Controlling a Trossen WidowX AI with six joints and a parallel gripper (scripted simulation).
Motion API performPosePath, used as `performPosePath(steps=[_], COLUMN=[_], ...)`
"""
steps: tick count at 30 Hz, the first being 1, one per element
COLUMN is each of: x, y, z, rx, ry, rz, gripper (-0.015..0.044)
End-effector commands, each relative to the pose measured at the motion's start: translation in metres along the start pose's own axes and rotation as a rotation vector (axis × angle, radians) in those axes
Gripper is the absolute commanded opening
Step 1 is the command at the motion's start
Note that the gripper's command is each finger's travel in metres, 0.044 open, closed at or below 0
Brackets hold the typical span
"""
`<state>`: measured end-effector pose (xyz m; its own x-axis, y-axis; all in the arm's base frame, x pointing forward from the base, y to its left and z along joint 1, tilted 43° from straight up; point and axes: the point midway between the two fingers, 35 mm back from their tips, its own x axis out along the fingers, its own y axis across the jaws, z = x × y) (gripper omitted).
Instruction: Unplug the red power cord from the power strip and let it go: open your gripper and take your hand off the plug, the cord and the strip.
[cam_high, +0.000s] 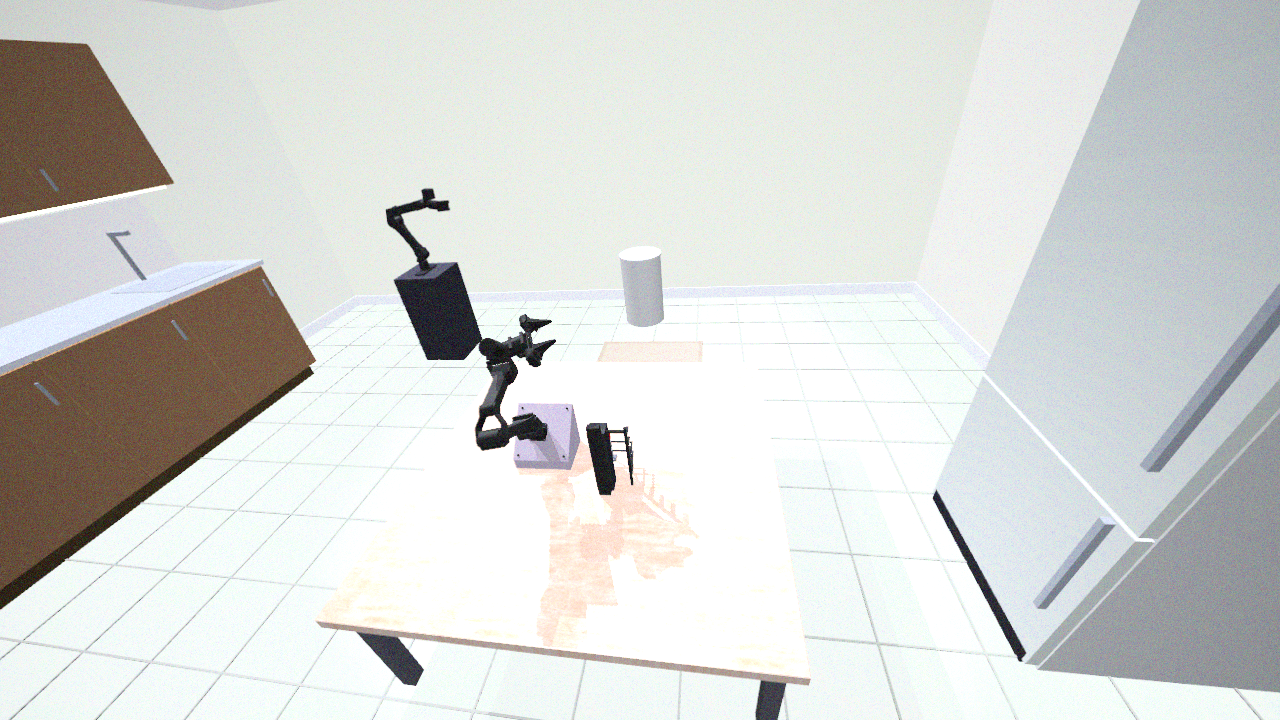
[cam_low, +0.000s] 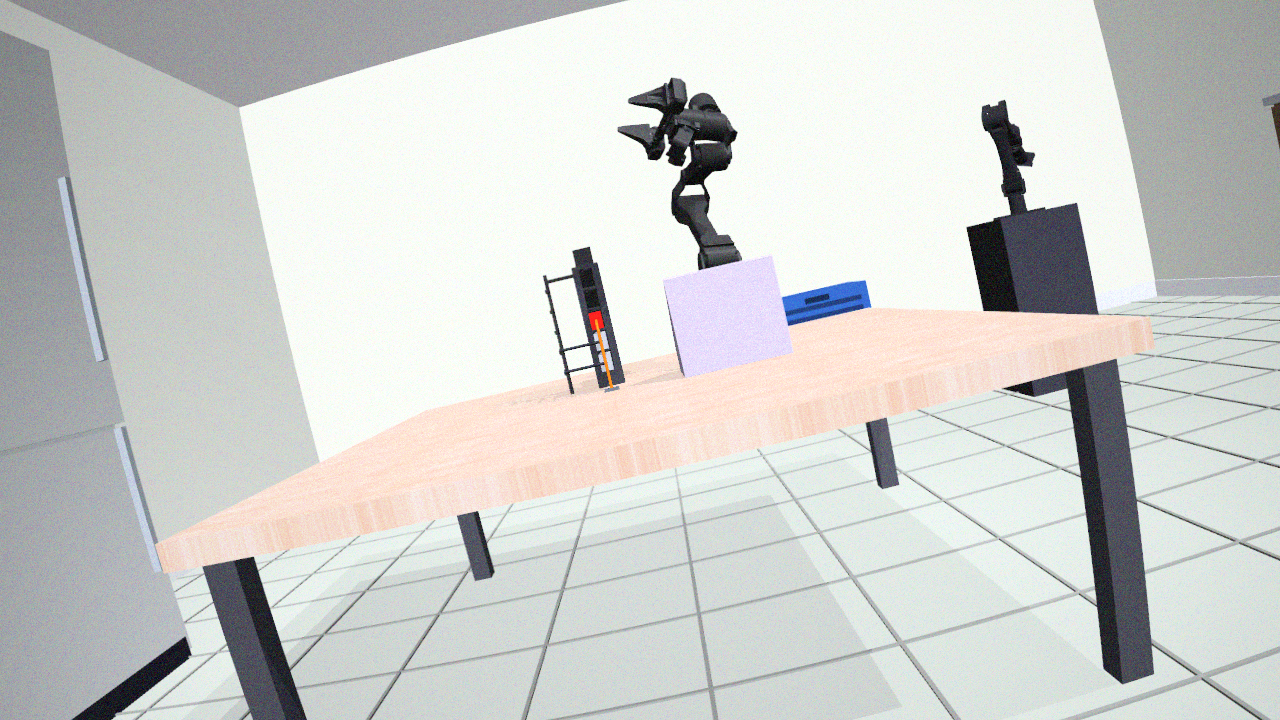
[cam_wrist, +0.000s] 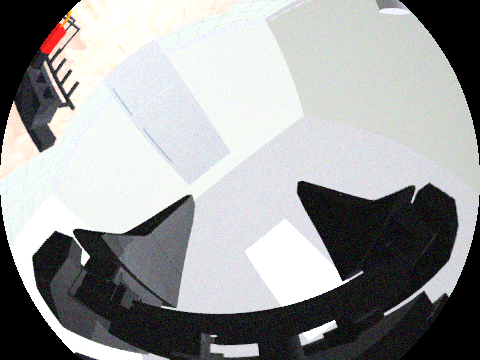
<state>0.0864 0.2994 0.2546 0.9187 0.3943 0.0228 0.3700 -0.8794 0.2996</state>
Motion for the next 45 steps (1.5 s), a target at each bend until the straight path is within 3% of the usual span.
performPosePath(steps=[1, 3, 9, 16, 25, 36, 41, 45], x=[0.002, 0.015, 0.058, 0.111, 0.135, 0.142, 0.135, 0.126], y=[0.000, 0.002, -0.002, 0.018, 0.048, 0.099, 0.126, 0.148], z=[0.000, 0.004, 0.033, 0.092, 0.141, 0.200, 0.224, 0.241], rx=[-0.001, -0.087, -0.833, -1.803, -2.408, -2.921, -3.006, -2.965], ry=[0.002, 0.004, -0.113, -0.348, -0.496, -0.482, -0.323, -0.085], rz=[-0.004, -0.020, -0.023, -0.229, -0.599, -1.392, -1.885, -2.315], gripper=[0.0374, 0.0321, 0.0164, 0.0160, 0.0160, 0.0160, 0.0160, 0.0160])
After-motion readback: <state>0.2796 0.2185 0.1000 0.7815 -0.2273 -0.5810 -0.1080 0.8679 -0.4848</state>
